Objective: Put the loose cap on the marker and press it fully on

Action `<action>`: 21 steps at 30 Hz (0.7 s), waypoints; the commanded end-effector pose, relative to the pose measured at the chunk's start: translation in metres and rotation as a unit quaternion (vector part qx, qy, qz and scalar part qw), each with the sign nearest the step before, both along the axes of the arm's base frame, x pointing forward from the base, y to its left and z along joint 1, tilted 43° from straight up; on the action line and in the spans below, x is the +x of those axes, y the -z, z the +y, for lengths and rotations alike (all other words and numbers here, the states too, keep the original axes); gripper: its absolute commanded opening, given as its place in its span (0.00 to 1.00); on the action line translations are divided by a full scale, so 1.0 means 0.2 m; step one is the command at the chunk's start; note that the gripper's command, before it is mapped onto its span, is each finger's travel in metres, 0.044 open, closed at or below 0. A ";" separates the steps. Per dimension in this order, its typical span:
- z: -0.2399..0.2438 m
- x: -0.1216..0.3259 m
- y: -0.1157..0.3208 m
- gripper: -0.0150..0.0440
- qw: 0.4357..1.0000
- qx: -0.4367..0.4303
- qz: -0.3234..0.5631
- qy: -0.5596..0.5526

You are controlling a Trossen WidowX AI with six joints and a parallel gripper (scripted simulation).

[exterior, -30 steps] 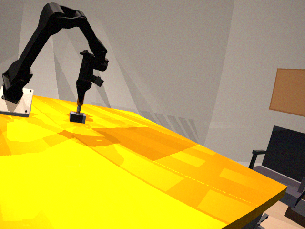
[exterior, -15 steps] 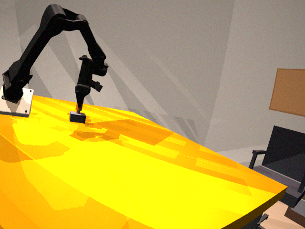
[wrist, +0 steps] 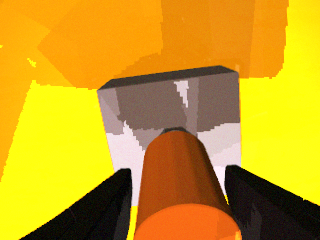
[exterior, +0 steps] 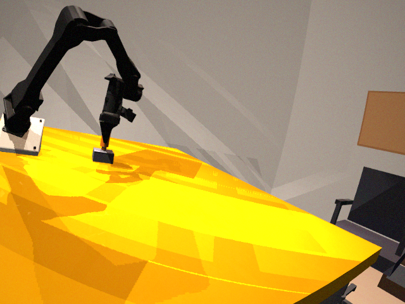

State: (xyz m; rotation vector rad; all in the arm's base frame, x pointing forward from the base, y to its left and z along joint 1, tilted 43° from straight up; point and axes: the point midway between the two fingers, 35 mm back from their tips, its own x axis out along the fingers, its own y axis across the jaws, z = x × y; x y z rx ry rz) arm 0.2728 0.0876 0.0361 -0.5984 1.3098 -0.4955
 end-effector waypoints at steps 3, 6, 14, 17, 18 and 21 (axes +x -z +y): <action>0.00 0.00 0.00 0.83 1.000 0.000 0.000 0.000; 0.00 0.00 0.00 0.97 1.000 0.000 0.000 0.000; 0.22 -0.06 -0.24 1.00 1.000 0.001 0.001 0.000; 0.25 -0.07 -0.27 1.00 1.000 0.001 0.001 0.000; 0.25 -0.07 -0.27 1.00 1.000 0.001 0.001 0.000; 0.24 -0.07 -0.27 0.96 1.000 -0.001 0.005 -0.005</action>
